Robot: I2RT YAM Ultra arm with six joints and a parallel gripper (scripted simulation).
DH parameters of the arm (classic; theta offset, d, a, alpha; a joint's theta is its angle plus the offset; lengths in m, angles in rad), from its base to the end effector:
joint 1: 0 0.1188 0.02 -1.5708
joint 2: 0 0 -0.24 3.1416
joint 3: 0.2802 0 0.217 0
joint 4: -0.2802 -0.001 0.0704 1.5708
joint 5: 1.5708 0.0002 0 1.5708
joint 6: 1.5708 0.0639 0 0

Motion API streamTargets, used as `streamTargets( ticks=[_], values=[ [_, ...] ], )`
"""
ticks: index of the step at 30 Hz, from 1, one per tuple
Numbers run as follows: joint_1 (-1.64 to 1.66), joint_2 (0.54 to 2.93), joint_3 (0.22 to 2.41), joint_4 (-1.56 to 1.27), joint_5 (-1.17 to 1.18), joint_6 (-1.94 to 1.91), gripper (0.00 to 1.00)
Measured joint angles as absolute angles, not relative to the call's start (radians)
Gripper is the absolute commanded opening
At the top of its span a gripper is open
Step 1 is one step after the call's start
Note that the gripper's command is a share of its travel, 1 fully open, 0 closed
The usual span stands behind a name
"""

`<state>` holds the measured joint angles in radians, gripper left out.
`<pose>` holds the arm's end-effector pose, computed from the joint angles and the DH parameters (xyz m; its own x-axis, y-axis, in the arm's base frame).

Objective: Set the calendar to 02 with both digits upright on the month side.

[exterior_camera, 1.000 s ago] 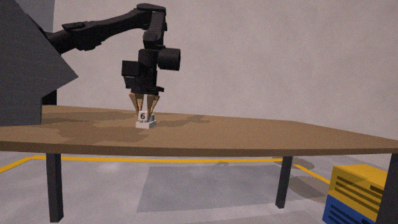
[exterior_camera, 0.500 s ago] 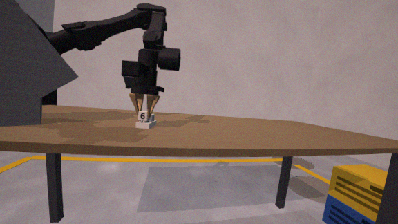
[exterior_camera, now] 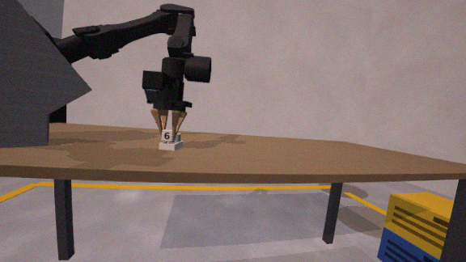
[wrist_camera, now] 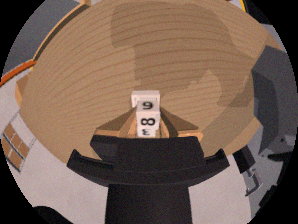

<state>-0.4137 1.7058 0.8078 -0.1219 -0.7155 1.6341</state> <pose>0.2838 -0.0777 0.1297 0.0384 0.8058 0.5909 0.7793 -0.3943 0.4870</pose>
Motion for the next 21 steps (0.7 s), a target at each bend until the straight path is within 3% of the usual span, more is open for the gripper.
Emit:
streamTargets(
  ticks=[21],
  values=[
    [-0.413, 1.706, 0.823, -0.128, -0.715, 1.631, 0.26]
  ],
)
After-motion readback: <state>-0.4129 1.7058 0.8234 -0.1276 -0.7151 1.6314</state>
